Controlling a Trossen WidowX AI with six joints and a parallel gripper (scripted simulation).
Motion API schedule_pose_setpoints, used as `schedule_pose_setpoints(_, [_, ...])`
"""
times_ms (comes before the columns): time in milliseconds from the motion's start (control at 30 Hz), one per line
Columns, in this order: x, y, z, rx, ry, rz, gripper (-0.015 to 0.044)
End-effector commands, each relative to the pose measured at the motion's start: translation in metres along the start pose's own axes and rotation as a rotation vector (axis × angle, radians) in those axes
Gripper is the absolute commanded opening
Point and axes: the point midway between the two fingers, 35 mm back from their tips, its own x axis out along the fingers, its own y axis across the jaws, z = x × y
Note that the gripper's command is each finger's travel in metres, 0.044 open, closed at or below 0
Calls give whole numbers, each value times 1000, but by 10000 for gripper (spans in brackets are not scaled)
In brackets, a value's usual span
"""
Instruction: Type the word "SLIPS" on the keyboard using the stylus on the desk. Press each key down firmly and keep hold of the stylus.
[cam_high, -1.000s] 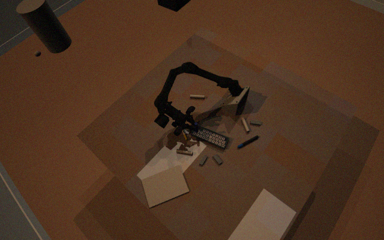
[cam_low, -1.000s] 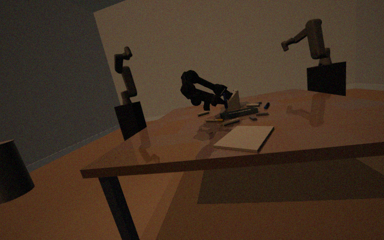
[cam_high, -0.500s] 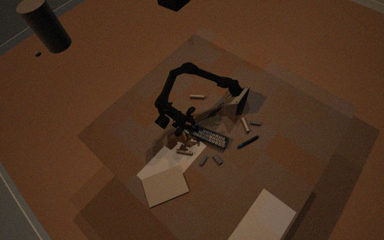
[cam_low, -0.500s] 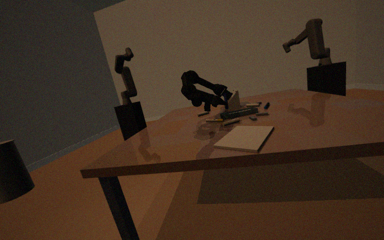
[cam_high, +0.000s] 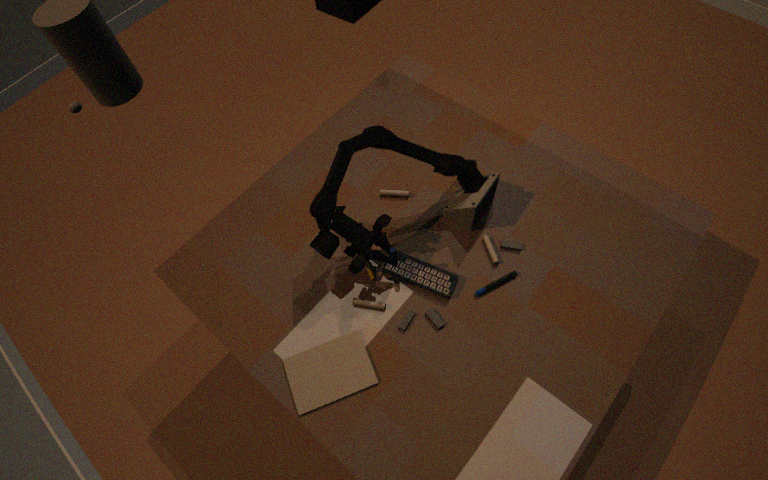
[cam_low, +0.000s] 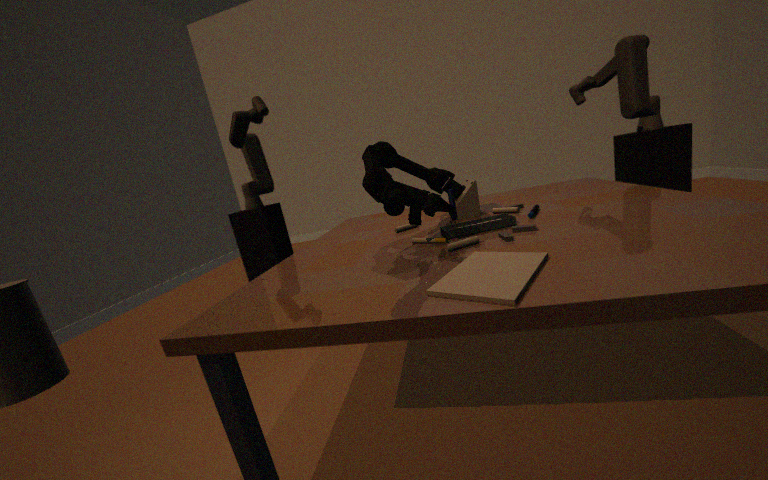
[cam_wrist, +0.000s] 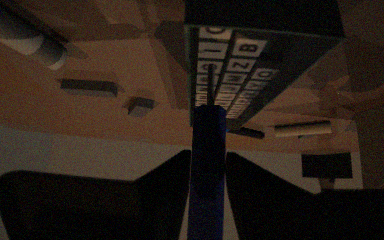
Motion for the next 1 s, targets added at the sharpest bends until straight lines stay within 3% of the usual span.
schedule_pose_setpoints(0, [2,-1,2,-2,-3,-4,81])
schedule_pose_setpoints(967, [7,-1,11,-2,-3,-4,81])
